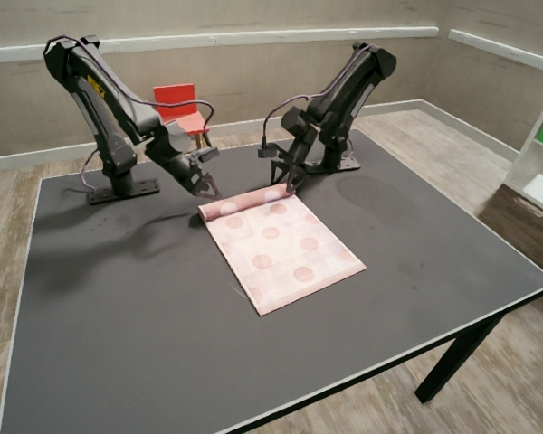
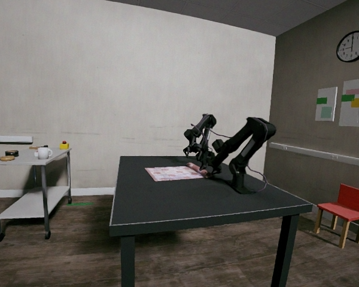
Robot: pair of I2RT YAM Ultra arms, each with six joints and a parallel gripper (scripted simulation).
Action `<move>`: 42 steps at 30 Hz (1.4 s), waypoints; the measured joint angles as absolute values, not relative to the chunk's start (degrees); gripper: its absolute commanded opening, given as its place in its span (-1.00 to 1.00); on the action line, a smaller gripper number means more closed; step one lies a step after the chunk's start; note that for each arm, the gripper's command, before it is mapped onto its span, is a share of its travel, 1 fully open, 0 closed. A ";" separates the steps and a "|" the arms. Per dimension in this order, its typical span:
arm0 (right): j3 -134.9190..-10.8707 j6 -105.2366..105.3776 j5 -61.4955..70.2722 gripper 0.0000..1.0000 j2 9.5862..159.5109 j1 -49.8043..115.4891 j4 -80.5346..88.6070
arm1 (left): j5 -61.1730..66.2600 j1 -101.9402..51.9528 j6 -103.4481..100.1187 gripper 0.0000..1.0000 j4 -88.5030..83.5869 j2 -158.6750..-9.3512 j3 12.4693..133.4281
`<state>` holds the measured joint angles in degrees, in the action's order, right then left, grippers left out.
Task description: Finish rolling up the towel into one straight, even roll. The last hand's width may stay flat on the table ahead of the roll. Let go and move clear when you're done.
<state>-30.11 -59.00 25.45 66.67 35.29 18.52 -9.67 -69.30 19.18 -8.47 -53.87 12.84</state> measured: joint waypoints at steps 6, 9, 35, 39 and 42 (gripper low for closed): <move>-30.11 -59.00 25.45 0.96 66.67 35.29 18.52 | -9.72 -69.32 19.03 0.79 -3.81 -56.42 11.94; -30.11 -59.00 25.45 0.96 66.67 35.29 18.52 | -9.72 -69.38 19.03 0.62 -2.72 -57.04 11.77; -30.11 -59.00 25.45 0.96 66.67 35.29 18.52 | -9.74 -69.38 19.03 -0.47 0.97 -58.92 10.70; -30.11 -59.00 25.45 0.96 66.67 35.29 18.52 | -9.74 -69.38 19.03 -0.54 1.21 -58.92 10.70; -30.11 -59.00 25.45 0.96 66.67 35.29 18.52 | -9.76 -69.38 19.03 -0.56 1.34 -58.92 10.70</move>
